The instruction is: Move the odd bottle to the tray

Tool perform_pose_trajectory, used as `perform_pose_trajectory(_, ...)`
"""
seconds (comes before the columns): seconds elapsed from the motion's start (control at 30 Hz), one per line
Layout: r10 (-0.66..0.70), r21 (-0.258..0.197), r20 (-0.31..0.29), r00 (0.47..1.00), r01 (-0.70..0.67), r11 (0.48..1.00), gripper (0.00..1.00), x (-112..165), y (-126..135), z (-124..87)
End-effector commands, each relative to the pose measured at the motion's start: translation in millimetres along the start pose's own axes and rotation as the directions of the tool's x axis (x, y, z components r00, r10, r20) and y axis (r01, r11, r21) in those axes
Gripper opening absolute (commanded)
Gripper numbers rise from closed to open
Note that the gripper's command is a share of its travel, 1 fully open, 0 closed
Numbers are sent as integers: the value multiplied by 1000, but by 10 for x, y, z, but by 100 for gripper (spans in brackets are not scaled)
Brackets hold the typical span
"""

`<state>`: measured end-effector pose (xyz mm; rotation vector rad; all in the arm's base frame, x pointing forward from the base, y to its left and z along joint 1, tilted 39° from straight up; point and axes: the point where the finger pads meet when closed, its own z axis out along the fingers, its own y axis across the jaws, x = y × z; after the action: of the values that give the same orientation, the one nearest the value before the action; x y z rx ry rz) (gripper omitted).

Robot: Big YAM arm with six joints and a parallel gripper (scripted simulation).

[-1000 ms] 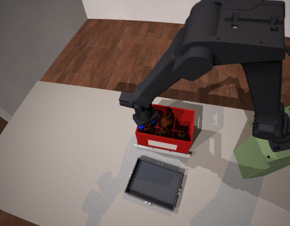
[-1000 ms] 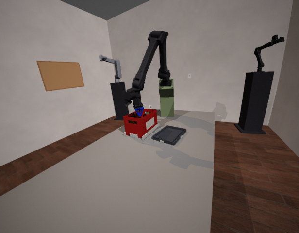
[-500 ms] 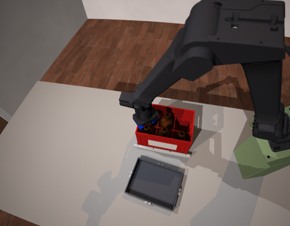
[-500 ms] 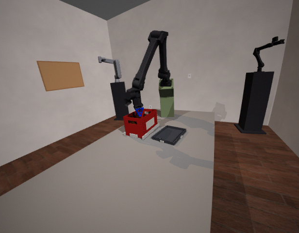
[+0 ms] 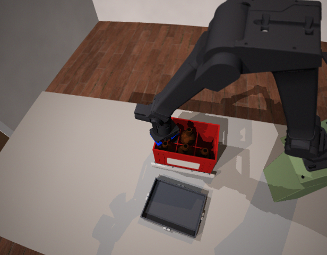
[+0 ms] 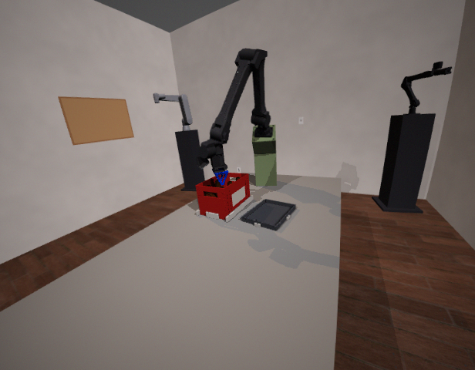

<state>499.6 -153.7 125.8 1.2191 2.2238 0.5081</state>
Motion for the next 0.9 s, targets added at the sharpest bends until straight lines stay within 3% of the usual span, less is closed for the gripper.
perform_pose_trajectory(0.0, -2, -19, 18, 1000, 2, 1000, 61, -103, 144, 16)
perform_pose_trajectory(0.87, 1, -11, 9, 1000, -1, 1000, 61, -83, 139, 7)
